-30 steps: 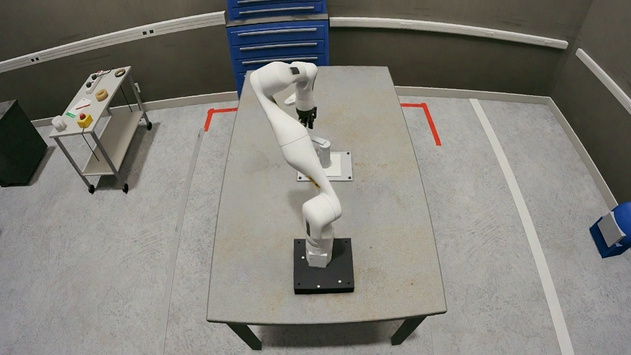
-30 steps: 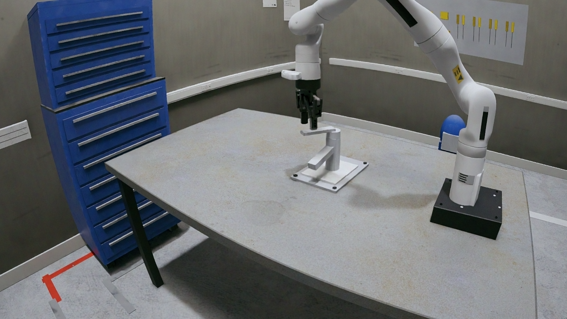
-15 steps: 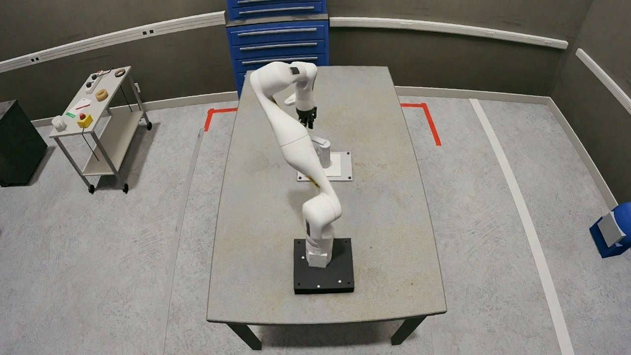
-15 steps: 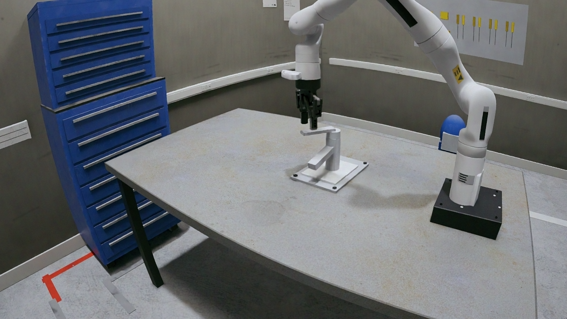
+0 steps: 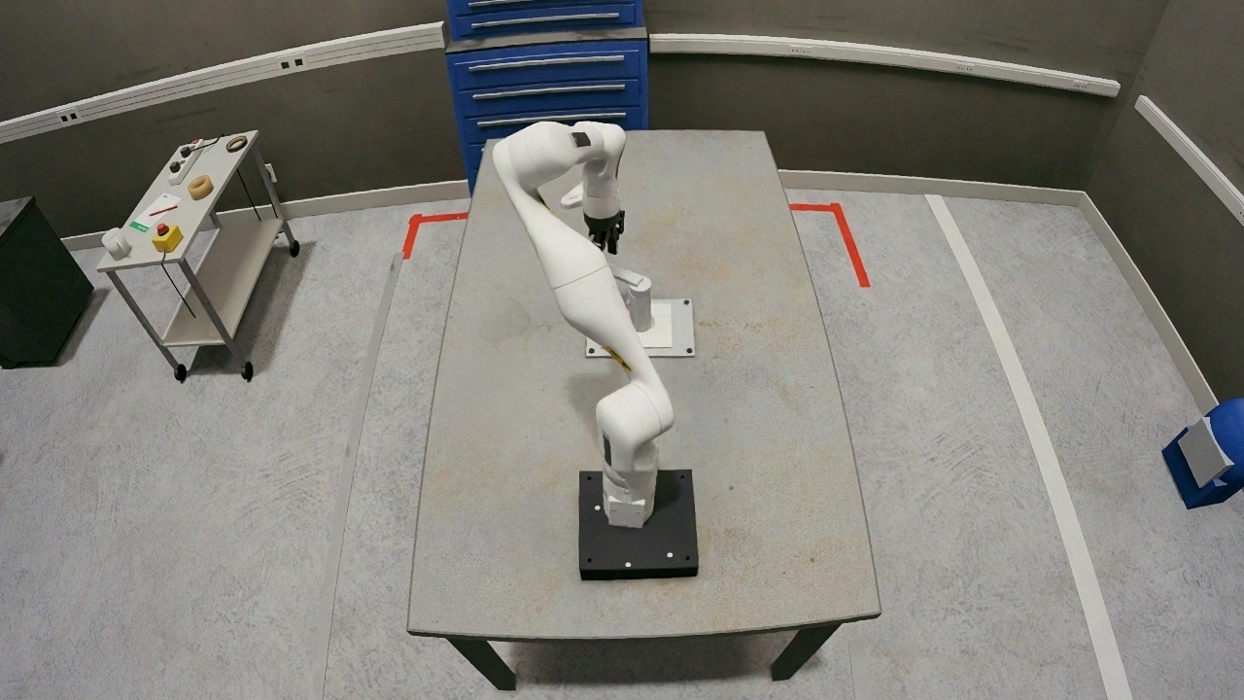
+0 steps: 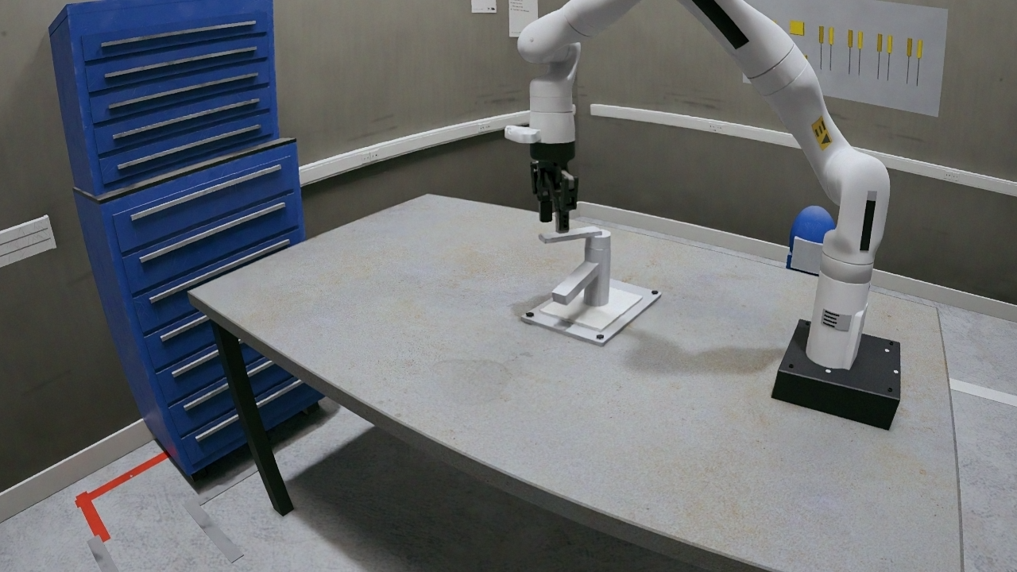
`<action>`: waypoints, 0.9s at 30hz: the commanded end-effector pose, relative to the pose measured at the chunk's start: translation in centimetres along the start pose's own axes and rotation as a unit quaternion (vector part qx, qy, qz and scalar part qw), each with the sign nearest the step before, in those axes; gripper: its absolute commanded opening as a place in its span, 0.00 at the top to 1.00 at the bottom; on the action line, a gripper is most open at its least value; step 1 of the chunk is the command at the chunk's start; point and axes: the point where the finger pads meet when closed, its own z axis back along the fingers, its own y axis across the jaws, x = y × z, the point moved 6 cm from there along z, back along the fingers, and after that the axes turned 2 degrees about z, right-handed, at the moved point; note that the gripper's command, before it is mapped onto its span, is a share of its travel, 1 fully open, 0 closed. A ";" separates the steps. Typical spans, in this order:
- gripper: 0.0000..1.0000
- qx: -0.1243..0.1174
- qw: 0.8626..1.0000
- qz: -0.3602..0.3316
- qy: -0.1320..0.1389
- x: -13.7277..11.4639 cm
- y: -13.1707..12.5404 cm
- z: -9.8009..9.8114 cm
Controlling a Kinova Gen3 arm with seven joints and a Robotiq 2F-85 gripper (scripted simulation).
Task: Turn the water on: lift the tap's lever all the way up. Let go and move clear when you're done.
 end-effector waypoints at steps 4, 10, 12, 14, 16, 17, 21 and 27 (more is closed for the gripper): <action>0.32 0.001 1.000 0.000 0.001 0.0 0.0 0.0; 0.32 0.001 1.000 0.000 0.001 0.0 0.0 -0.2; 0.32 0.001 1.000 0.000 0.001 0.0 0.0 -0.3; 0.32 0.001 1.000 0.000 0.001 0.0 0.0 -0.4; 0.32 0.001 1.000 0.000 0.001 0.0 0.0 -0.5; 0.32 0.001 1.000 0.000 0.001 0.0 0.0 -0.6; 0.32 0.001 1.000 0.000 0.001 0.0 0.0 -1.0; 0.32 0.001 1.000 0.000 0.001 0.0 0.0 -1.6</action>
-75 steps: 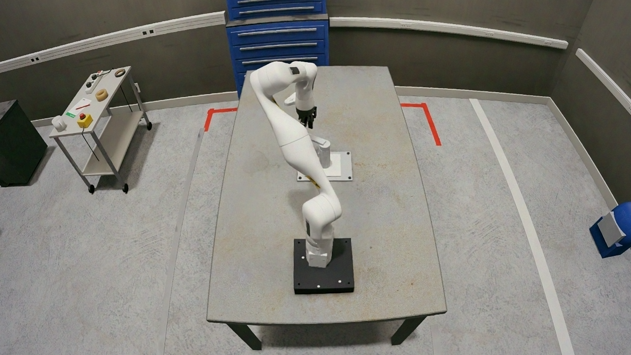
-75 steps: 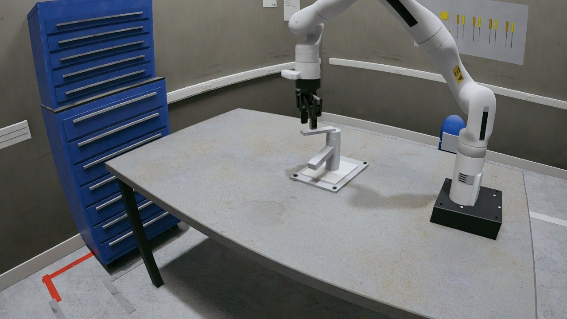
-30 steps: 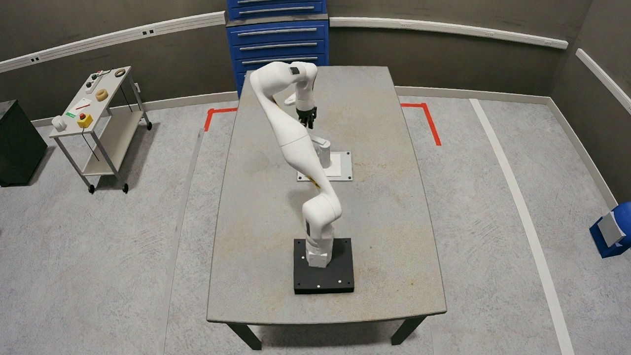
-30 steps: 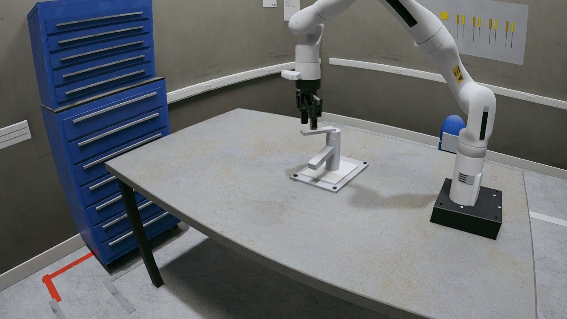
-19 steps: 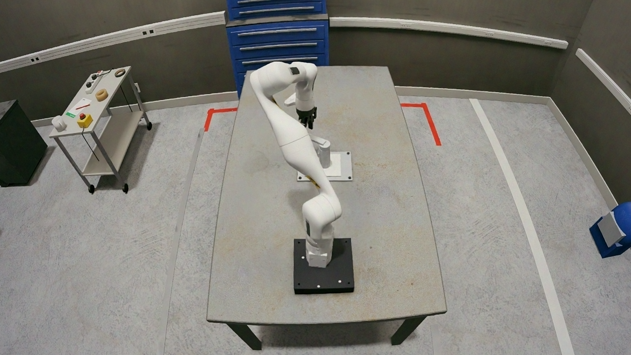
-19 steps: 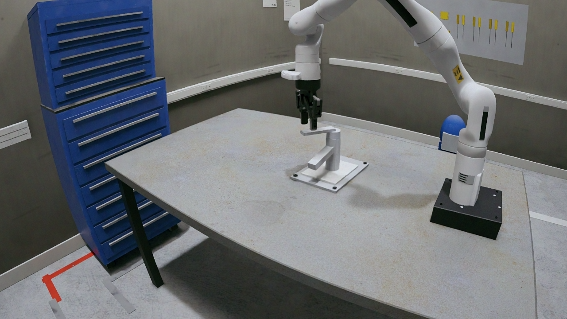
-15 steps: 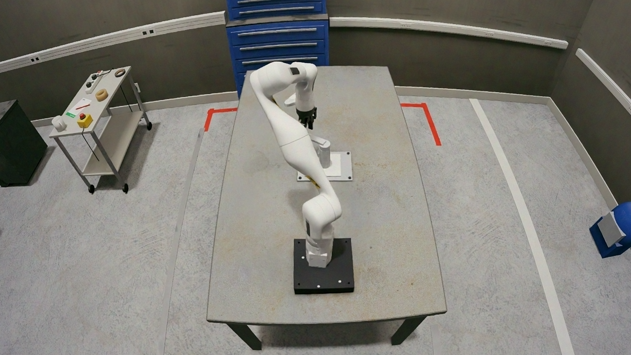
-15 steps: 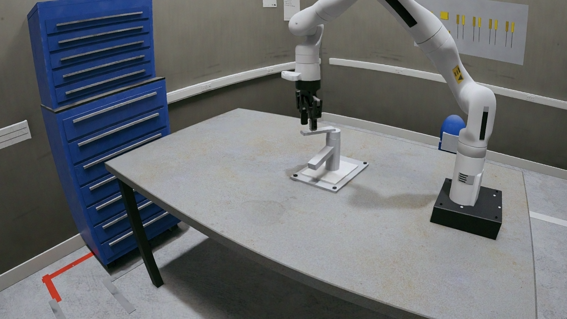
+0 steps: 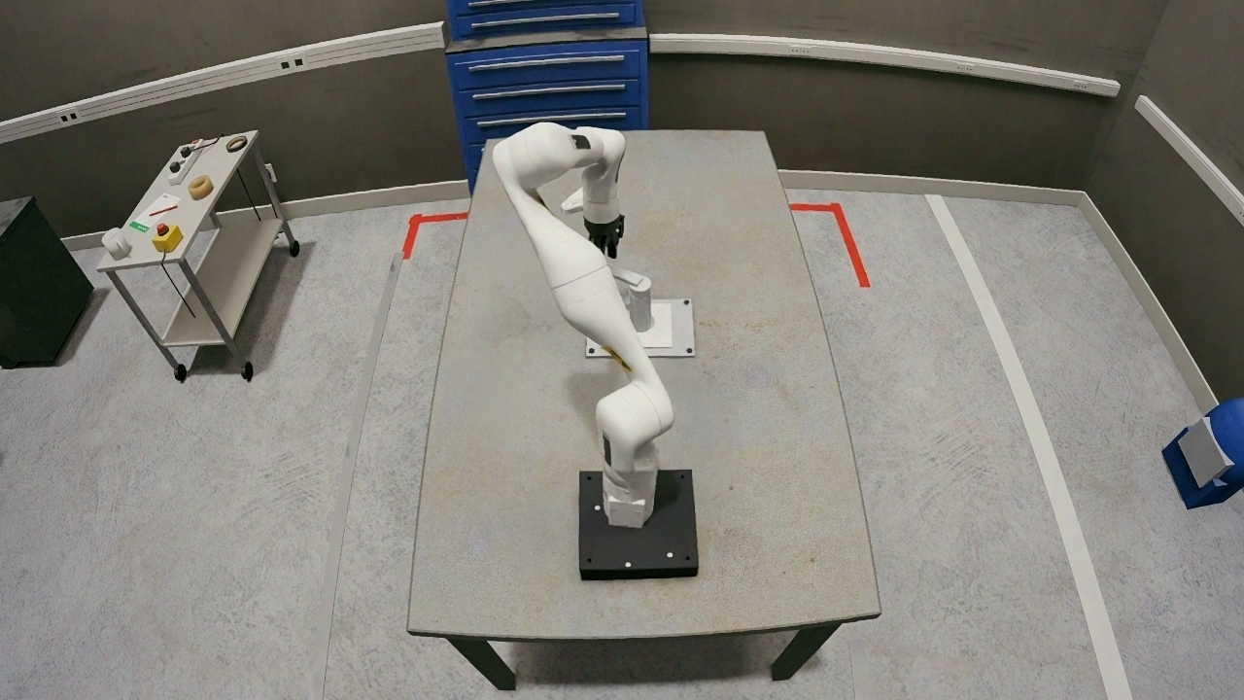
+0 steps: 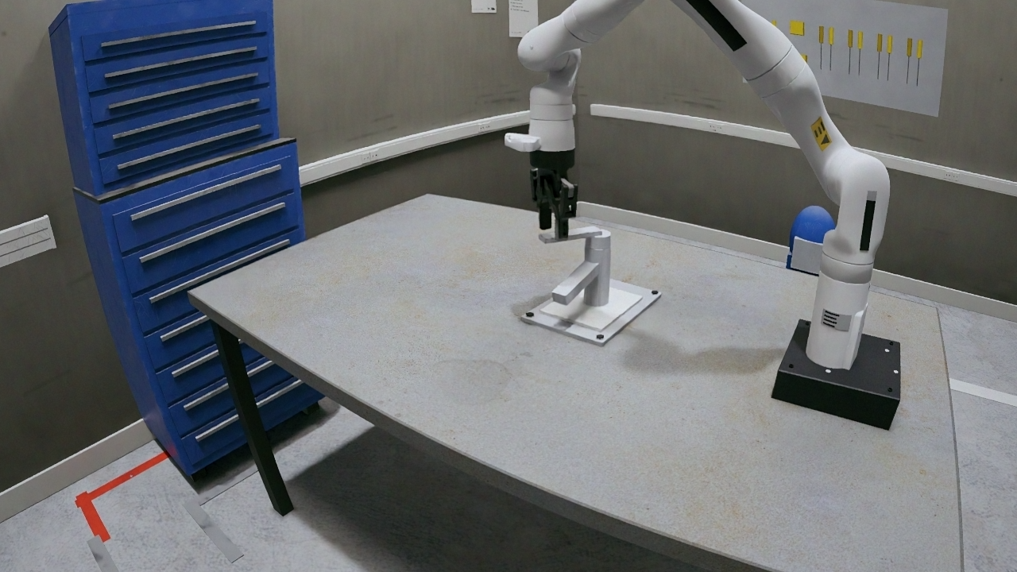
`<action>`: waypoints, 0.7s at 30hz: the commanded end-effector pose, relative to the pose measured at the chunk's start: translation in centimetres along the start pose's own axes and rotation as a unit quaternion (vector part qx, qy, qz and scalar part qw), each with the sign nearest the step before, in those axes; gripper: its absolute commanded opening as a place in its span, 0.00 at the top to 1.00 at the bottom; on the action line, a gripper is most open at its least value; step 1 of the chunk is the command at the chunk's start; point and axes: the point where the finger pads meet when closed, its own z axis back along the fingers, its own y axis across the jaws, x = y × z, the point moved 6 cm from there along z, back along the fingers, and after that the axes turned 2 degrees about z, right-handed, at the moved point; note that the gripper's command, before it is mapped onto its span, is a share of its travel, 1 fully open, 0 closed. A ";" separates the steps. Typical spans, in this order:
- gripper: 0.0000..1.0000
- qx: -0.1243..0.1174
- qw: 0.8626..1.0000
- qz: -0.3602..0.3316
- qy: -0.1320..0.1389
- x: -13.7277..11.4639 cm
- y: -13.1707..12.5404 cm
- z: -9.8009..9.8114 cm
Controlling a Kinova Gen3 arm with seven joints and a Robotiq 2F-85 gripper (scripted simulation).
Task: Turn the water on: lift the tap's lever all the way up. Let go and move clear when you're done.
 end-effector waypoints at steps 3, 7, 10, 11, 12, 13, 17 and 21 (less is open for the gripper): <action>0.32 0.000 1.000 -0.001 -0.001 0.1 0.0 -0.4; 0.32 0.000 1.000 -0.001 -0.001 0.1 0.0 -0.9; 0.32 0.000 1.000 -0.001 -0.001 0.1 0.0 -1.2; 0.32 0.000 1.000 -0.001 -0.001 0.1 0.0 -1.3; 0.32 0.000 1.000 -0.001 -0.001 0.1 0.0 -1.4; 0.32 0.000 1.000 -0.001 -0.001 0.1 0.0 -1.5; 0.32 0.000 1.000 -0.001 -0.001 0.1 0.0 -1.8; 0.32 0.000 1.000 -0.001 -0.001 0.1 0.0 -1.9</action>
